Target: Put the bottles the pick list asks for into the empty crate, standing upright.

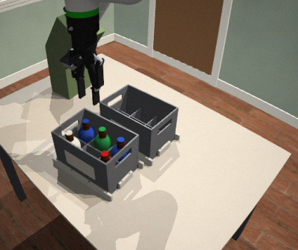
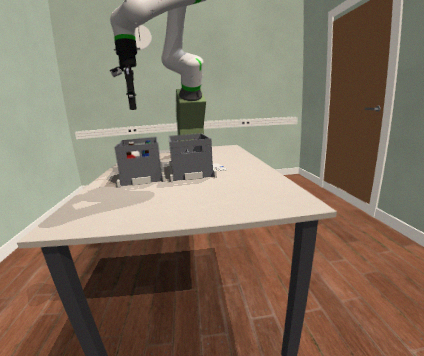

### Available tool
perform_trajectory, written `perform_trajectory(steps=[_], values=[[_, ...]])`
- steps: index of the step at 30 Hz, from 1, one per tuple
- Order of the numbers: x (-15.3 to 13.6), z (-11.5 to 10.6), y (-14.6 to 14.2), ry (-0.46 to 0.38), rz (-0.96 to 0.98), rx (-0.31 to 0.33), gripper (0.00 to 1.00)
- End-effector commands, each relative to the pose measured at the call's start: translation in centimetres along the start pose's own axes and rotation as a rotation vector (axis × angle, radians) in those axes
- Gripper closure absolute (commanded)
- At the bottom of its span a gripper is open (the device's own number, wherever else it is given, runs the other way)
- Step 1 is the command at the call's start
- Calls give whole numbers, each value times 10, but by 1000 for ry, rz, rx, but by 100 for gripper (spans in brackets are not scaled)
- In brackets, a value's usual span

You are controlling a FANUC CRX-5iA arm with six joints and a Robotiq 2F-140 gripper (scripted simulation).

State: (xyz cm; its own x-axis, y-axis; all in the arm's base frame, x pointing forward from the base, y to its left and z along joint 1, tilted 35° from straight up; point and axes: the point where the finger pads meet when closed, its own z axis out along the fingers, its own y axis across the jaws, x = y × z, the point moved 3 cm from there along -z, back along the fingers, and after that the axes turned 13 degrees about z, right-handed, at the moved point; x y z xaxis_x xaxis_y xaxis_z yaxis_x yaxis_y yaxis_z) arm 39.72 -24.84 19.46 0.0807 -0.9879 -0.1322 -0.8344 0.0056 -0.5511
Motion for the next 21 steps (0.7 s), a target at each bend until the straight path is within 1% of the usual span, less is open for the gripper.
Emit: perform_trajectory(steps=[1, 7, 9, 11, 14, 21], values=[[0, -1, 0, 1, 0, 1, 56], [13, 21, 16, 1, -200, 1, 56], [17, 29, 21, 2, -249, 0, 56], [17, 29, 21, 2, -249, 0, 56], [24, 39, 29, 1, -363, 0, 56], [38, 65, 48, 5, -529, -7, 56]])
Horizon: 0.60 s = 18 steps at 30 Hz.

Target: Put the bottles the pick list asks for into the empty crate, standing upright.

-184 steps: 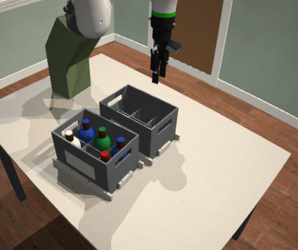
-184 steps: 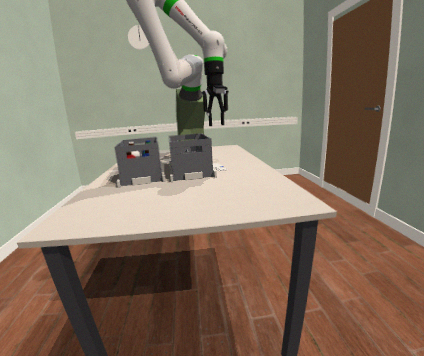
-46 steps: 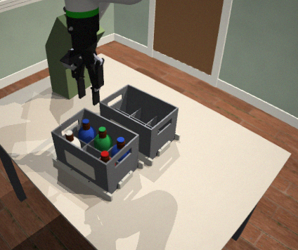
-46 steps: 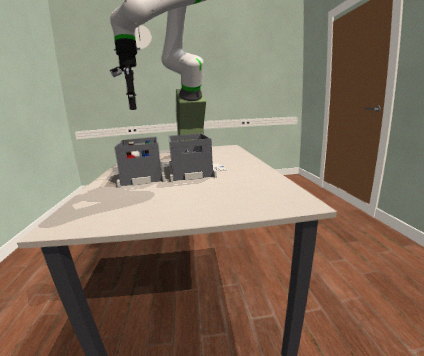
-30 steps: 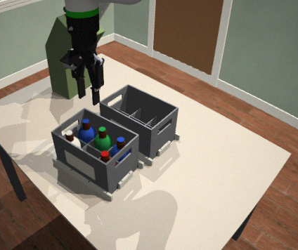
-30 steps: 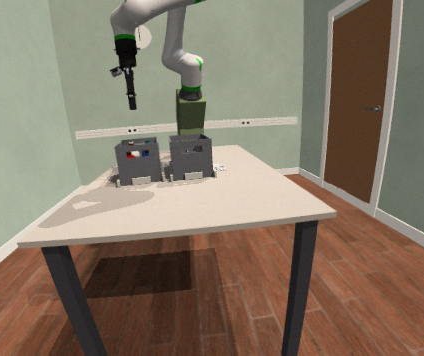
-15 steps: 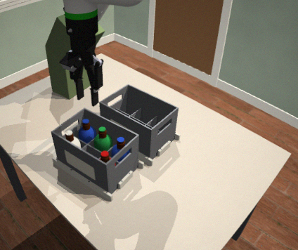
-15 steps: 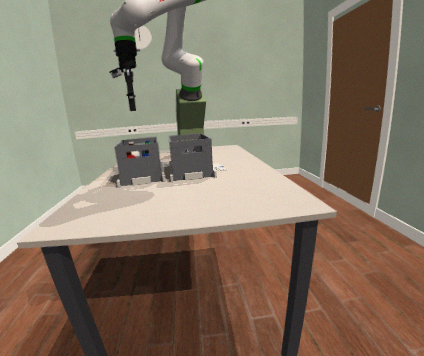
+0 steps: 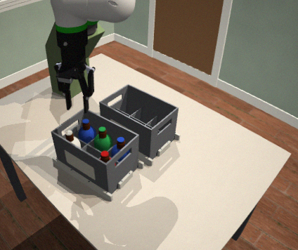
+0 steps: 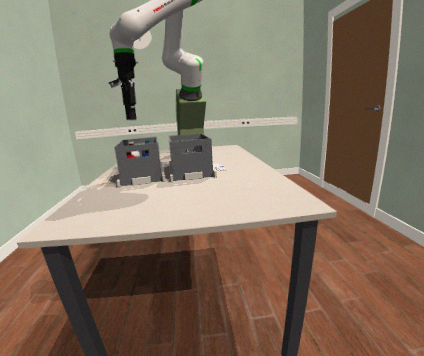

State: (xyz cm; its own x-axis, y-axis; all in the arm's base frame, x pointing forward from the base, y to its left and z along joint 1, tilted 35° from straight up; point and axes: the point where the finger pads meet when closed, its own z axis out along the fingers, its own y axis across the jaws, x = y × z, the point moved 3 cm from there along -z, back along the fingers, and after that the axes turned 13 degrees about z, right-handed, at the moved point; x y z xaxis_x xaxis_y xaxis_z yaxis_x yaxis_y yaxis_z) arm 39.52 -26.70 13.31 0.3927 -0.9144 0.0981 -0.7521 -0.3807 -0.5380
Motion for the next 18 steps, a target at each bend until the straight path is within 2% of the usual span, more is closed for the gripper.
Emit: perform_trajectory(steps=[1, 5, 7, 11, 18], values=[[7, 22, 19, -2, -156, 18, 56], [10, 37, 32, 0, -252, 13, 56], [10, 37, 32, 0, -252, 13, 56], [14, 52, 45, -2, -383, 26, 56], [14, 54, 46, -2, -389, 27, 56]])
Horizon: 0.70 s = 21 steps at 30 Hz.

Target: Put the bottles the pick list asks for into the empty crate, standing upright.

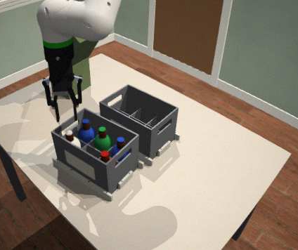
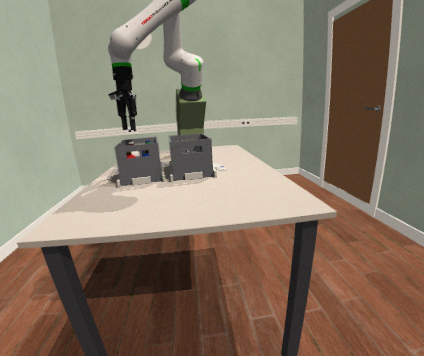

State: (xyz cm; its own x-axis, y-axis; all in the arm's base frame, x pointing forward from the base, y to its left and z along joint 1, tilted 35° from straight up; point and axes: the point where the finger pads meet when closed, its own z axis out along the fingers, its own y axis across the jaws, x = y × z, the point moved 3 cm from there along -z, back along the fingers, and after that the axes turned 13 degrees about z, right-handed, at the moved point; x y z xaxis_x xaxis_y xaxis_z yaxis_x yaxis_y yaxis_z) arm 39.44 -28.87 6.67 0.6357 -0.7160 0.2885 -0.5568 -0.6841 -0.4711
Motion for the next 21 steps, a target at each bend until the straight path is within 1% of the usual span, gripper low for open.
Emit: perform_trajectory(steps=[1, 9, 21], values=[[1, 2, 2, -1, -20, 21, 56], [1, 2, 2, -1, -20, 21, 56], [1, 18, 2, -1, -20, 21, 56]])
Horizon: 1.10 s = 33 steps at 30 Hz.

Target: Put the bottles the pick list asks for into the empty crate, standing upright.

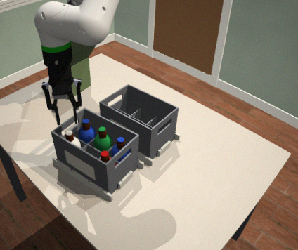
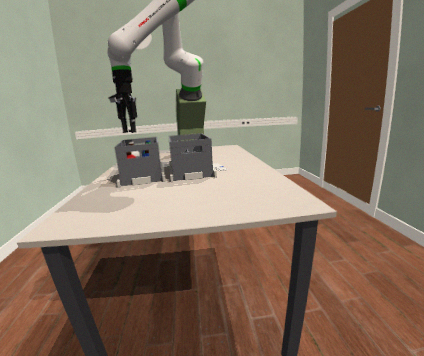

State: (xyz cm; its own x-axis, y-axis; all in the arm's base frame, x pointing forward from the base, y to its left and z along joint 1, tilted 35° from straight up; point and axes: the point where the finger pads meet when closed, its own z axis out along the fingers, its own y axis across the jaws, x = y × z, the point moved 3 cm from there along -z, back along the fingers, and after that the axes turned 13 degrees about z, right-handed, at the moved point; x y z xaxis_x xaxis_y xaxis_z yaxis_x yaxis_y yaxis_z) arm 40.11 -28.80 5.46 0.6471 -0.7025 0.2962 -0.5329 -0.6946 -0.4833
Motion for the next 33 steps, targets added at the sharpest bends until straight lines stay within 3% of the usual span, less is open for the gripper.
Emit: perform_trajectory(steps=[1, 33], values=[[1, 4, 0, 1, 0, 0, 56], [1, 43, 0, 1, 0, 0, 56]])
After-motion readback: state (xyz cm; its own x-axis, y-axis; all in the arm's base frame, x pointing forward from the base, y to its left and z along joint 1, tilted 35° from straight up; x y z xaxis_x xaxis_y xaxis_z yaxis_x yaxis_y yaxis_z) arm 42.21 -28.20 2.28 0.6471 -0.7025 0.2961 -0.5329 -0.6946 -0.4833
